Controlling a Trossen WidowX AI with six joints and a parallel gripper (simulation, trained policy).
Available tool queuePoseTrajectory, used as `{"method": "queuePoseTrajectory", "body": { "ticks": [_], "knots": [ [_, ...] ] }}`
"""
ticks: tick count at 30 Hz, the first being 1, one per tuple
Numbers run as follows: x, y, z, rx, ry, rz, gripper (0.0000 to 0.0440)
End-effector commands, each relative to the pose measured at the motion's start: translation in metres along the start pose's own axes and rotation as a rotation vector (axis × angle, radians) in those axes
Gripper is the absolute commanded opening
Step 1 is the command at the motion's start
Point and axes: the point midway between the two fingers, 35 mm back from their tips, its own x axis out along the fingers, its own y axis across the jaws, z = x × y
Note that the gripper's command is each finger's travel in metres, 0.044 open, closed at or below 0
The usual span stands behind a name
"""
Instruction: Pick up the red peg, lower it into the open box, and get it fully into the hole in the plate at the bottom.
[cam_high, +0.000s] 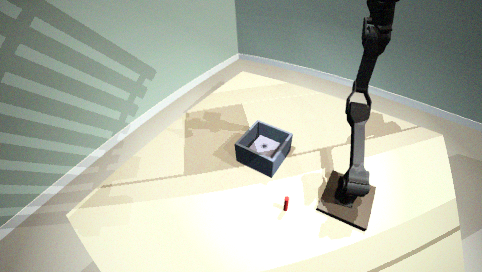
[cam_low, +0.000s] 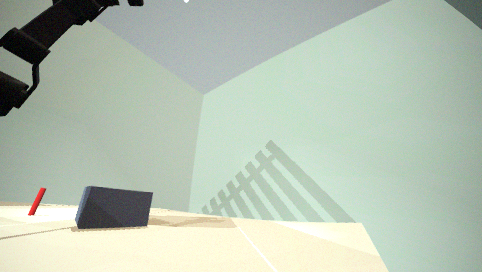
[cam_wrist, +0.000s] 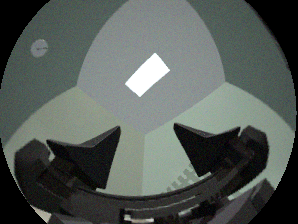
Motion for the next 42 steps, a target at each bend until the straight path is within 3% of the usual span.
{"method": "queuePoseTrajectory", "body": {
  "ticks": [1,2,9,21,33,42],
  "knots": [
    [0.0,0.003,-0.001,-0.001,0.009,0.001,0.0422],
    [0.0,0.008,-0.003,0.0,0.021,0.007,0.0438],
    [0.008,0.089,-0.037,0.01,0.197,0.14,0.044],
    [-0.007,0.197,-0.139,0.028,0.599,0.278,0.044],
    [-0.06,0.25,-0.247,0.068,1.026,0.266,0.0438],
    [-0.114,0.26,-0.315,0.11,1.334,0.157,0.044]
  ]
}}
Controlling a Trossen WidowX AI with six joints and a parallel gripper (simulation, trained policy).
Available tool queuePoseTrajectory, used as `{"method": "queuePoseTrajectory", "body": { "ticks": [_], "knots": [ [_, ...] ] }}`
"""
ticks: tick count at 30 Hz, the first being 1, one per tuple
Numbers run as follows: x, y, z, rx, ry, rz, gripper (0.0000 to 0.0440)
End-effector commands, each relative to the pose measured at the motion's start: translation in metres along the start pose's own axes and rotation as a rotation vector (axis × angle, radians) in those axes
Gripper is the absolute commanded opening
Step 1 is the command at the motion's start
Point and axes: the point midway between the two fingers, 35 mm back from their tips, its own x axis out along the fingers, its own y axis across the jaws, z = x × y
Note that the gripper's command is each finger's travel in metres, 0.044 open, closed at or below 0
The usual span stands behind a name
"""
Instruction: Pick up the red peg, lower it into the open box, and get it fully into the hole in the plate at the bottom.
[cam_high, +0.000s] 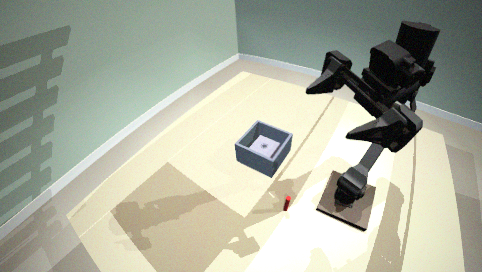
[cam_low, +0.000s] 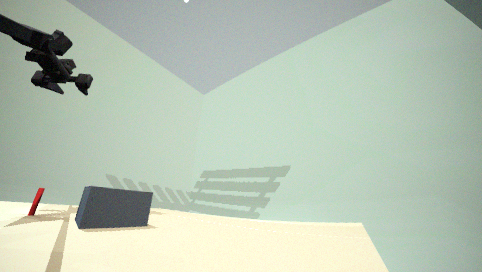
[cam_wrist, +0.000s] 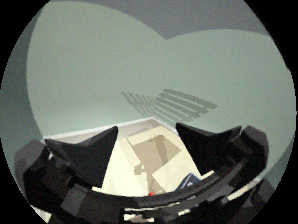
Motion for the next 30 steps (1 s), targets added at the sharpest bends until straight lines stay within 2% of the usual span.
{"method": "queuePoseTrajectory", "body": {
  "ticks": [1,14,30],
  "knots": [
    [0.018,0.001,-0.032,0.055,0.123,-0.025,0.044],
    [0.047,-0.01,-0.133,0.304,0.484,-0.181,0.044],
    [0.041,-0.024,-0.232,0.662,0.824,-0.464,0.044]
  ]
}}
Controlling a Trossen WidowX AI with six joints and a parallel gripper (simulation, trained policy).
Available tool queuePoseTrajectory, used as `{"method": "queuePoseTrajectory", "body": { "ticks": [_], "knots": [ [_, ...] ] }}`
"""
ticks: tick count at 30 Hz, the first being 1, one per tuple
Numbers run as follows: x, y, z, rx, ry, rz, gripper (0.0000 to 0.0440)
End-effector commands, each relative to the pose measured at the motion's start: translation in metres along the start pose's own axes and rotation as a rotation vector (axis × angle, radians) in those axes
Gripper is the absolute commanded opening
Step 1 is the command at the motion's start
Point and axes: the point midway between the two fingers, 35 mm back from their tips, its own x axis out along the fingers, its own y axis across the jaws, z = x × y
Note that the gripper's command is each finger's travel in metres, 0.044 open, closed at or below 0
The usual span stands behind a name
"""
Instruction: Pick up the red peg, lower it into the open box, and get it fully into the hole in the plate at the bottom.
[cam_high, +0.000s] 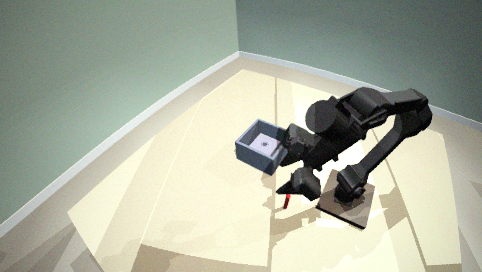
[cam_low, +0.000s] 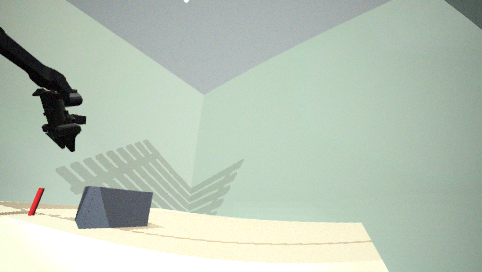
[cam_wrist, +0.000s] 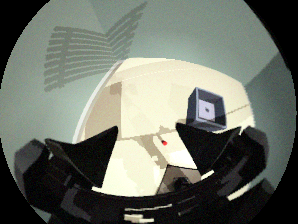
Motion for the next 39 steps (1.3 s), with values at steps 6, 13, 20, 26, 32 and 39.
{"method": "queuePoseTrajectory", "body": {
  "ticks": [6,13,20,26,32,39],
  "knots": [
    [0.028,-0.026,-0.03,0.226,0.16,-0.143,0.044],
    [0.046,-0.044,-0.052,0.419,0.257,-0.264,0.044],
    [0.067,-0.058,-0.074,0.615,0.325,-0.386,0.044],
    [0.089,-0.065,-0.091,0.757,0.34,-0.449,0.044],
    [0.112,-0.069,-0.108,0.867,0.33,-0.47,0.044],
    [0.129,-0.072,-0.122,0.968,0.321,-0.48,0.0395]
  ]
}}
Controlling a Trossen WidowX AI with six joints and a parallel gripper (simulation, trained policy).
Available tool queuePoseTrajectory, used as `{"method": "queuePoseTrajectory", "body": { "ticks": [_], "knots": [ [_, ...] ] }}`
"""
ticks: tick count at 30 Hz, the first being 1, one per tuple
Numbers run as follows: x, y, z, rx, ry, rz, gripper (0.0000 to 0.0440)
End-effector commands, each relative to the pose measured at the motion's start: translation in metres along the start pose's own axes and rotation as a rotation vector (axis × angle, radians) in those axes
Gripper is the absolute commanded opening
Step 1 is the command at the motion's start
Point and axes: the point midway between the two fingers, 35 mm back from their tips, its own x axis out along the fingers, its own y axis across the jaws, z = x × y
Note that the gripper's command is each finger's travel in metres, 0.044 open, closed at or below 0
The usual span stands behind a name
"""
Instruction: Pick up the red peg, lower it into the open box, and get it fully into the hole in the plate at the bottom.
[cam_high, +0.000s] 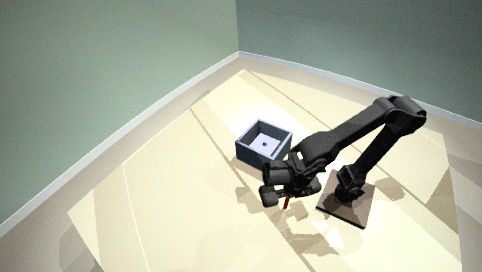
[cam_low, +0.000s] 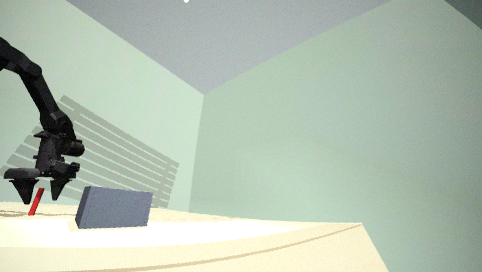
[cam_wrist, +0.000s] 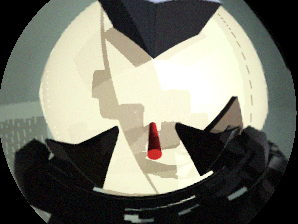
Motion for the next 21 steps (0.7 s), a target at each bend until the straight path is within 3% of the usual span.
{"method": "queuePoseTrajectory", "body": {
  "ticks": [1,15,21],
  "knots": [
    [0.012,-0.005,-0.004,0.051,0.018,-0.014,0.037],
    [0.015,-0.007,-0.006,0.128,0.114,-0.044,0.0003],
    [0.003,-0.001,0.008,0.094,0.06,-0.014,0.0]
  ]
}}
